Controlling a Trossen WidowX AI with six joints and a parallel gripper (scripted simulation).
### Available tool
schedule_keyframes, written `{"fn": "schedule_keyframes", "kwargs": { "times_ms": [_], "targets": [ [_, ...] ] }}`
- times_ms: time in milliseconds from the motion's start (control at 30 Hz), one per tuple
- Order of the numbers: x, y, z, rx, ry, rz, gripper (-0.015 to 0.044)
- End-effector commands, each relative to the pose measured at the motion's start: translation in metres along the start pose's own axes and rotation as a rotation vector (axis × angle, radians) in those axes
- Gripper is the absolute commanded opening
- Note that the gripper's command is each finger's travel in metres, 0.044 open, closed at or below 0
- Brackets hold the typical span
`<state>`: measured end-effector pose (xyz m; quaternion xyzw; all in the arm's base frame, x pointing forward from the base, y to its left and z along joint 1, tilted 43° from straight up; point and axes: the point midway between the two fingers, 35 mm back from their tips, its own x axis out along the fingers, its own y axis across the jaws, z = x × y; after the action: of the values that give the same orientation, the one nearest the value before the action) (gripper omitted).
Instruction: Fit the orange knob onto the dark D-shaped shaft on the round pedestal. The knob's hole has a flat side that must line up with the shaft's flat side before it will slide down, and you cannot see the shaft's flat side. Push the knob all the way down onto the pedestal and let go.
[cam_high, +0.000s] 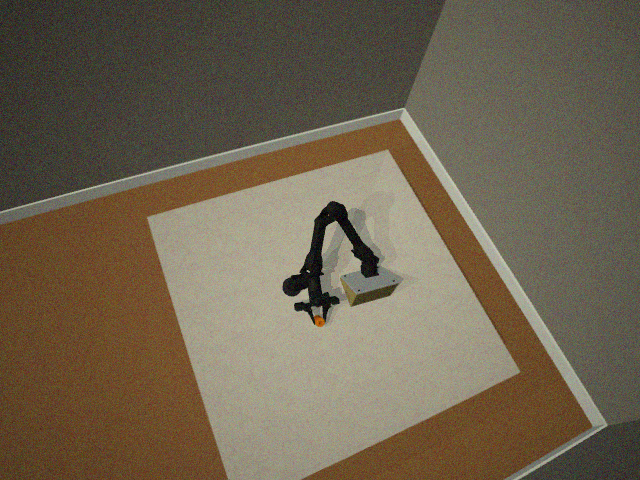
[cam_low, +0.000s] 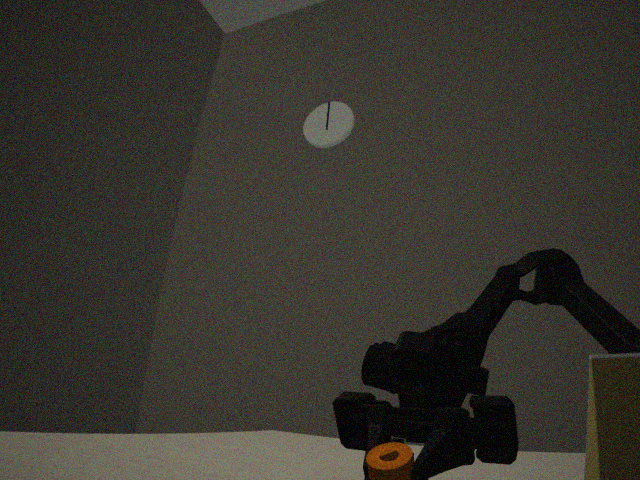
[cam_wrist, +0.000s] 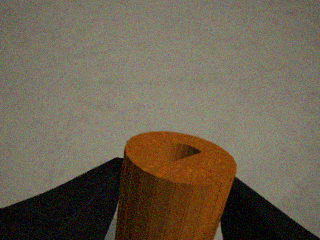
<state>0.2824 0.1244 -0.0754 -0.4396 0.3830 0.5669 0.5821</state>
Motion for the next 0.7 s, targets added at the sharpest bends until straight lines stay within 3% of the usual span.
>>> {"fn": "schedule_keyframes", "kwargs": {
  "times_ms": [0, 200, 367, 467, 667],
  "targets": [
    [-0.0038, 0.0, -0.0036, 0.0, -0.053, -0.005, 0.0179],
    [-0.0074, 0.0002, -0.0084, 0.0, -0.142, -0.004, 0.0179],
    [-0.0082, 0.0, -0.0064, 0.0, -0.084, -0.005, 0.0179],
    [-0.0063, 0.0001, -0.0064, -0.002, -0.104, -0.003, 0.0258],
    [-0.0063, 0.0001, -0.0064, -0.002, -0.104, -0.003, 0.026]
  ]
}}
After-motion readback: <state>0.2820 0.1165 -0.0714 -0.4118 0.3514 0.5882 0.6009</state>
